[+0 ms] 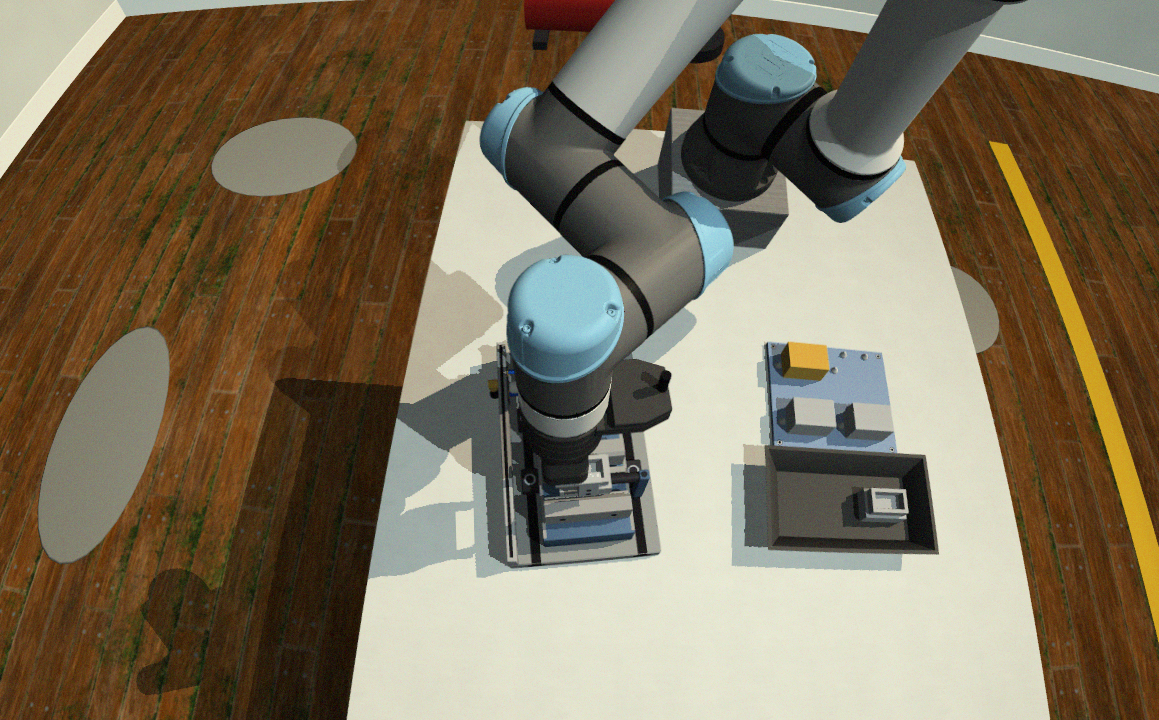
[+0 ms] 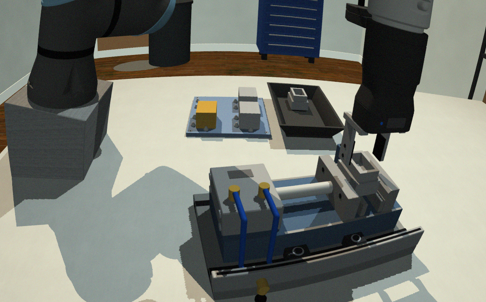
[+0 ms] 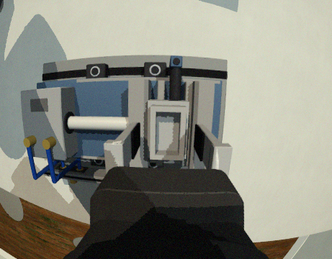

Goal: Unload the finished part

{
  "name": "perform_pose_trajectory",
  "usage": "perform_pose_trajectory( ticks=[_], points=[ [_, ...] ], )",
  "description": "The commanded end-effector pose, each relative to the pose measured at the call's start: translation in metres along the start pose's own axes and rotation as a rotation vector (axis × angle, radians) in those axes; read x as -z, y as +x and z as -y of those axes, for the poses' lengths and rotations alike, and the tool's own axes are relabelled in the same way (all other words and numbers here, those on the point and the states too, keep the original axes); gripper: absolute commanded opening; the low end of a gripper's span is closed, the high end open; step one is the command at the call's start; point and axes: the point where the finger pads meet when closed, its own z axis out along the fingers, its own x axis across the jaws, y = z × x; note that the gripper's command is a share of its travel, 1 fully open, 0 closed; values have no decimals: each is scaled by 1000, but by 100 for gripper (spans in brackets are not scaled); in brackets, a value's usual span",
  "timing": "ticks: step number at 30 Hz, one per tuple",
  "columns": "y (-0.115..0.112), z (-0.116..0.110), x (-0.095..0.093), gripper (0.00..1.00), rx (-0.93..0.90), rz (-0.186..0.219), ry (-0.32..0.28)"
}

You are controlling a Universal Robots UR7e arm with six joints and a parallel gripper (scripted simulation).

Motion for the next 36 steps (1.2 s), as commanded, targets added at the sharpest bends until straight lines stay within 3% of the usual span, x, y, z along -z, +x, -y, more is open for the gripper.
perform_pose_trajectory(
  ticks=[1, 36],
  points=[
    [0, 0, 0, 100, 0, -1, -1],
    [0, 0, -8, 100, 0, -1, -1]
  ],
)
